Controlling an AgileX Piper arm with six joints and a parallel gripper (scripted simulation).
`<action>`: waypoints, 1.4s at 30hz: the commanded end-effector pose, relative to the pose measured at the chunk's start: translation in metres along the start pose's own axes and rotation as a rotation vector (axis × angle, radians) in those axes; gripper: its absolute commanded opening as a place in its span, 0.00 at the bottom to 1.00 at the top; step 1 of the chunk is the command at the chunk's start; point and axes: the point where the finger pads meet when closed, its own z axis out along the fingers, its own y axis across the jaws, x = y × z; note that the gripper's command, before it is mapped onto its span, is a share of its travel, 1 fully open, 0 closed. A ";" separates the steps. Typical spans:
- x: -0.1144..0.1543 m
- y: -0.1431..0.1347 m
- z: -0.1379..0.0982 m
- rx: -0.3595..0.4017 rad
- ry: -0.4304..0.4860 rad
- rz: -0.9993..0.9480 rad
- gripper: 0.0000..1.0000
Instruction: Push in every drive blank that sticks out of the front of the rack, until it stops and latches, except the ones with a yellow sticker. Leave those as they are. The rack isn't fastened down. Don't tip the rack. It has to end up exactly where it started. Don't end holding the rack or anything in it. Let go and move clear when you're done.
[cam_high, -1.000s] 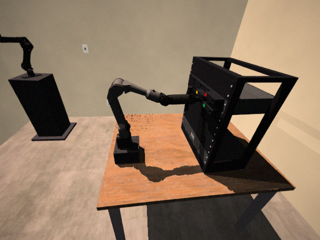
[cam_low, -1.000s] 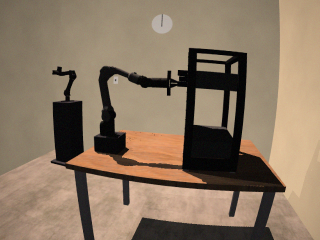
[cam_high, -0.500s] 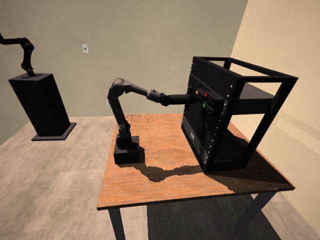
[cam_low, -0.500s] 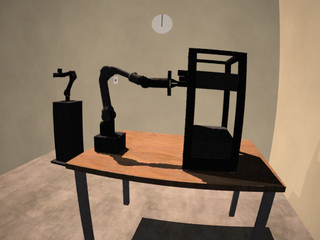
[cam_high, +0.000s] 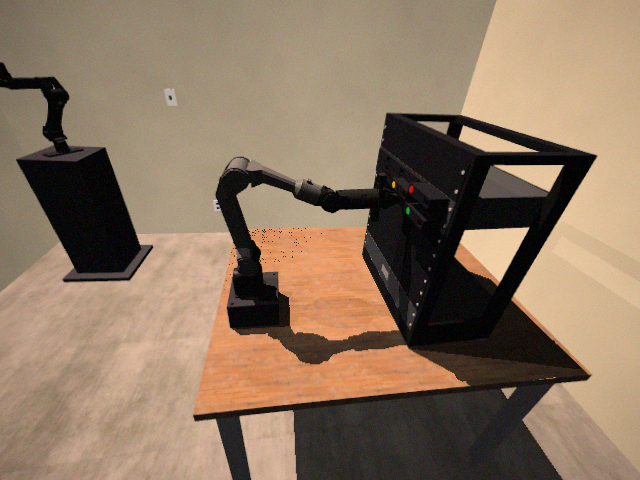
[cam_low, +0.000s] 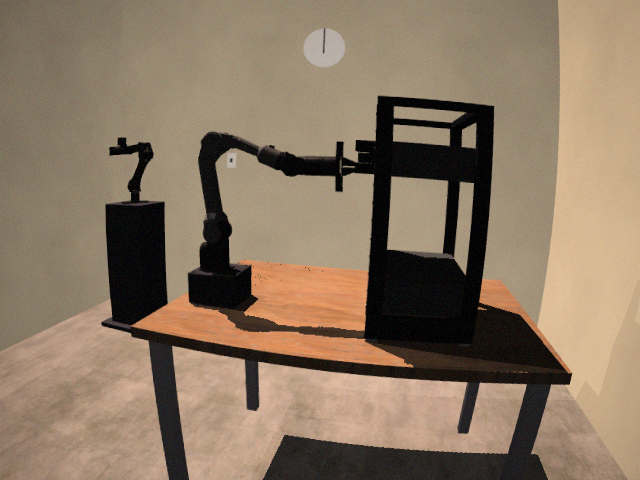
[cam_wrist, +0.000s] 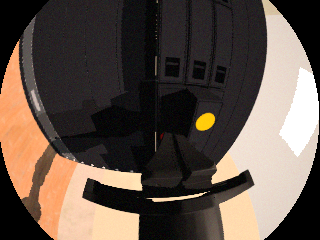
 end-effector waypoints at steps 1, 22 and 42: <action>0.001 0.009 0.004 -0.022 0.002 0.002 0.00; 0.001 0.011 0.008 -0.022 0.002 0.002 0.00; 0.001 0.011 0.011 -0.022 0.002 0.002 0.00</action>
